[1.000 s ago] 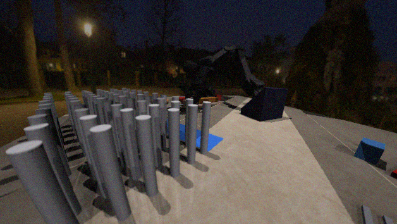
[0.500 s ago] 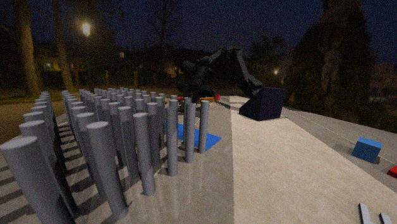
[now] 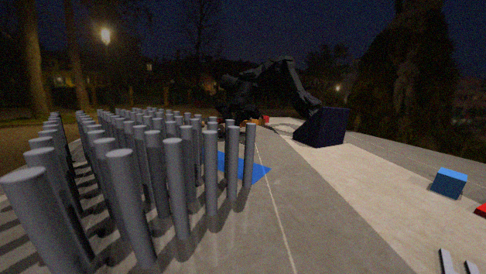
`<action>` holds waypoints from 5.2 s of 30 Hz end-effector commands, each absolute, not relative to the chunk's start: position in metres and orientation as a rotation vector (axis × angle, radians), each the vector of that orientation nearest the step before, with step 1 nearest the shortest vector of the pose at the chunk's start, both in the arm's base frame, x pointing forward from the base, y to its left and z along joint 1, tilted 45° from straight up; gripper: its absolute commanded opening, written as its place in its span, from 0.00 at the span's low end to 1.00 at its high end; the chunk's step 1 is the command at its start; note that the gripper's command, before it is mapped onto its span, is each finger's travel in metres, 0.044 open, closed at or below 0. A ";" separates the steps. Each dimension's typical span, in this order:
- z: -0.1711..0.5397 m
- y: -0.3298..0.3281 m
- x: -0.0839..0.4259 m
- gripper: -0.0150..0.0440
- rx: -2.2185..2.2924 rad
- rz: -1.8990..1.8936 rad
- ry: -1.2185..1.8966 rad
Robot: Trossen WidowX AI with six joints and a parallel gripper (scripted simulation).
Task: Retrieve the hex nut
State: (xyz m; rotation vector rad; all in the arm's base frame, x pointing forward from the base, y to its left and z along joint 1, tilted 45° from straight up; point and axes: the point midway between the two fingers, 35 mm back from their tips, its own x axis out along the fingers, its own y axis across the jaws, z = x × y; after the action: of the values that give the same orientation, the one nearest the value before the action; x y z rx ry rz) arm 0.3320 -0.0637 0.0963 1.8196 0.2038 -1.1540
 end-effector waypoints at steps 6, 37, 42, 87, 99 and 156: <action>0.099 -0.061 0.340 0.25 1.828 -1.139 0.194; 0.093 -0.052 0.357 0.25 1.830 -1.139 0.194; 0.092 -0.050 0.360 0.25 1.830 -1.139 0.194; 0.083 -0.037 0.384 0.25 1.832 -1.138 0.194; 0.080 -0.033 0.390 0.25 1.833 -1.137 0.194; 0.068 -0.015 0.422 0.25 1.835 -1.135 0.194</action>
State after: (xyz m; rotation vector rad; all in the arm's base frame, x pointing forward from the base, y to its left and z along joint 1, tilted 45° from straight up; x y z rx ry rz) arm 0.4153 -0.0180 0.0637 1.8233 0.2034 -1.1536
